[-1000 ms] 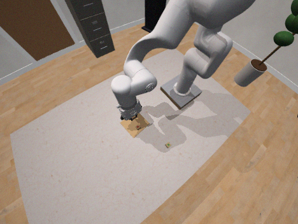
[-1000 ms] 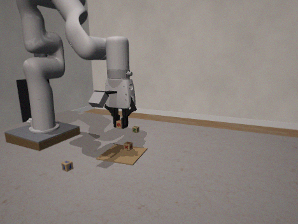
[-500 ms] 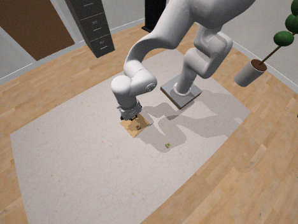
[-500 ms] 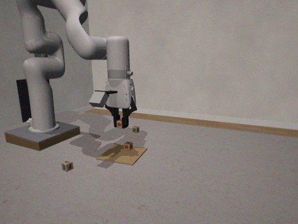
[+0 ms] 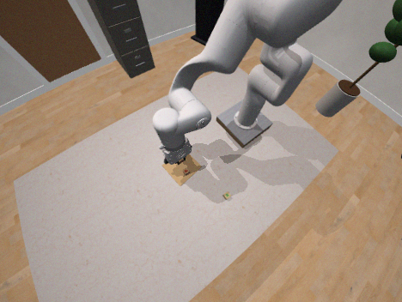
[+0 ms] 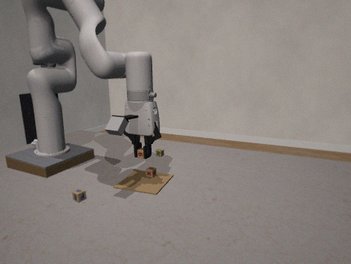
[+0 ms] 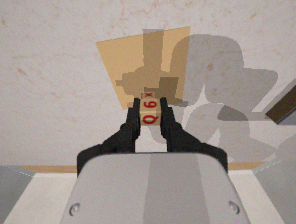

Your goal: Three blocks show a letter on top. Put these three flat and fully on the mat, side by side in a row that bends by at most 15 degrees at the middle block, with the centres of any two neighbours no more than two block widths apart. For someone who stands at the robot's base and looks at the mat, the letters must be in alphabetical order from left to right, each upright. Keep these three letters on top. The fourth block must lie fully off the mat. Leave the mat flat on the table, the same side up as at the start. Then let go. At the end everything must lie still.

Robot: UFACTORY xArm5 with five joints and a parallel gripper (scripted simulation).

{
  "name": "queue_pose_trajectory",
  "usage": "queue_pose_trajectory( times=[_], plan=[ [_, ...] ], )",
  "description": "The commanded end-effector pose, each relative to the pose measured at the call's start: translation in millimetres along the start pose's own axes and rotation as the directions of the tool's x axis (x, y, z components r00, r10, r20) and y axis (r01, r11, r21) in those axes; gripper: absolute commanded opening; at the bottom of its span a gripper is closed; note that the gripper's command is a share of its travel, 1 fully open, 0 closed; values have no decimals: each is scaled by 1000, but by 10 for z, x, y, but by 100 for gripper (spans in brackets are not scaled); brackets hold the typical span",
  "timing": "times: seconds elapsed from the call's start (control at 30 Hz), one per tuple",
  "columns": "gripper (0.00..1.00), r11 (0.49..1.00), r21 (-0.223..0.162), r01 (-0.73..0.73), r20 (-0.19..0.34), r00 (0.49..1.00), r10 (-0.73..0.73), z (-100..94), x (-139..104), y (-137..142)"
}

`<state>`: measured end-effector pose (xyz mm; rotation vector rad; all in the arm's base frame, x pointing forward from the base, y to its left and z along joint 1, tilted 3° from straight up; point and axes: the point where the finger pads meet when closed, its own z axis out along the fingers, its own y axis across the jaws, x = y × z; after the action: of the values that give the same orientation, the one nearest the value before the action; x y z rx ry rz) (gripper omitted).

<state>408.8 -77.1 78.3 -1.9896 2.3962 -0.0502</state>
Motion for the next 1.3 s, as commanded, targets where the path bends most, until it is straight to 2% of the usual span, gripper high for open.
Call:
queue_pose_trajectory(
  times=[0.0,0.23,0.37,0.63,1.27],
  plan=[
    [21,1000,4,0,0,1000,0,179,0,-21],
    [21,1000,4,0,0,1000,0,511,-1,-22],
    [21,1000,4,0,0,1000,0,638,-1,-23],
    [21,1000,4,0,0,1000,0,708,-1,-23],
    [21,1000,4,0,0,1000,0,710,-1,-23]
  ],
)
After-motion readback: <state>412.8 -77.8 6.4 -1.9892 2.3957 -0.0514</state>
